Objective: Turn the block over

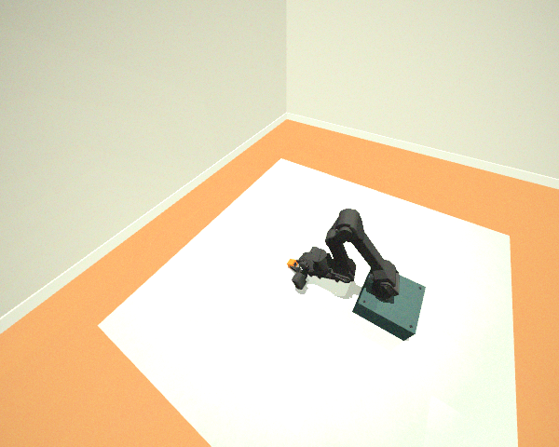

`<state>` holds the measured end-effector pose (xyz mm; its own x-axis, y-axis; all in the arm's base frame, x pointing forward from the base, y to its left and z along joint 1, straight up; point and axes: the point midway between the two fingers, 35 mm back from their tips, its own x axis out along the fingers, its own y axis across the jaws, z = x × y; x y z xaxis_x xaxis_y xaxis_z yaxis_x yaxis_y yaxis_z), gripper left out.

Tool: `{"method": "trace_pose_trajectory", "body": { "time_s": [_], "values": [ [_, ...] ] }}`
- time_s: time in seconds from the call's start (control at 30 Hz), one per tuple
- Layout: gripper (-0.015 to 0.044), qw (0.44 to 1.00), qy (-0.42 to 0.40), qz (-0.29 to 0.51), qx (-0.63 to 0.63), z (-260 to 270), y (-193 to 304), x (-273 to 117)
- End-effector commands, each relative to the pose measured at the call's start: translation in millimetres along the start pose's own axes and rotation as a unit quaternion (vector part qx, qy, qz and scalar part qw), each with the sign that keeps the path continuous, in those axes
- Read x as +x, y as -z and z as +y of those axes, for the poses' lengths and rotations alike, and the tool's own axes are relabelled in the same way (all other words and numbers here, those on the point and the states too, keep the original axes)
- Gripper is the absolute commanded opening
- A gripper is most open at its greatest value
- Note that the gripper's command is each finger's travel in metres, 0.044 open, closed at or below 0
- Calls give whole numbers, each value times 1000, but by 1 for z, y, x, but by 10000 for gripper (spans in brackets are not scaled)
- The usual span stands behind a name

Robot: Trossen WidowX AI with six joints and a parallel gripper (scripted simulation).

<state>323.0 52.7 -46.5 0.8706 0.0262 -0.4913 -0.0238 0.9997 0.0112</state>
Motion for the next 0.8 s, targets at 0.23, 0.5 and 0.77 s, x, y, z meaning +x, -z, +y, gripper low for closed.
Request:
{"method": "trace_pose_trajectory", "body": {
  "time_s": [0.23, 0.5, 0.77],
  "values": [
    [0, 1000, 2, -12, -3, -1, -1, -2],
    [53, 1000, 2, -12, -3, -1, -1, -2],
    [263, 1000, 2, -12, -3, -1, -1, -2]
  ]
}}
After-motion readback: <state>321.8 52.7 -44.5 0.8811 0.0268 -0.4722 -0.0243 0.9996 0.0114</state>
